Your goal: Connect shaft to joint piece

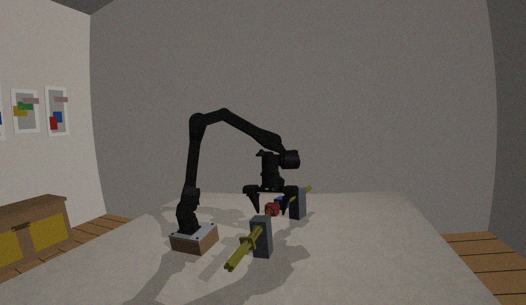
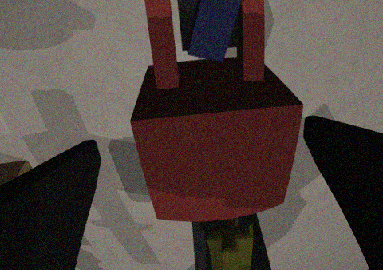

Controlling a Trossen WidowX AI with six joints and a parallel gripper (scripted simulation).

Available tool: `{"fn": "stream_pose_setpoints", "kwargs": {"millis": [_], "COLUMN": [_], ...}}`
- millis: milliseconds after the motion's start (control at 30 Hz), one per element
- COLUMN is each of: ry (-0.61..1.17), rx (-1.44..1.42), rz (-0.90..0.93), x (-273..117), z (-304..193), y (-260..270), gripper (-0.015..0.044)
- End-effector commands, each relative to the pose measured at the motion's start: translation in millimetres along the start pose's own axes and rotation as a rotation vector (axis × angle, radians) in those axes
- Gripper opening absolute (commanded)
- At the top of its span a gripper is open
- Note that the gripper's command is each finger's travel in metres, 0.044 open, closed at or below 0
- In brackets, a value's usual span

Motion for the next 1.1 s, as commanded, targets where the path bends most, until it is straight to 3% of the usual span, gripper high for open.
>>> {"fn": "stream_pose_setpoints", "kwargs": {"millis": [0,233,1067], "ry": [0.031,0.022,-0.090], "rx": [0.005,0.024,0.869], "rz": [-0.006,0.000,0.032], "x": [-4,-4,-81], "z": [0,-1,-20], "y": [-1,-1,-5], "gripper": [0.0440,0.0440,0.0440]}}
Point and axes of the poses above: the point midway between the two fingers, 35 mm back from their tips, its own x axis out along the fingers, its own y axis across the jaws, z = x × y, the point moved 4 cm from there along -x, back along the fingers, and after that the axes turned 6 degrees about -x, right-handed, at the moved point
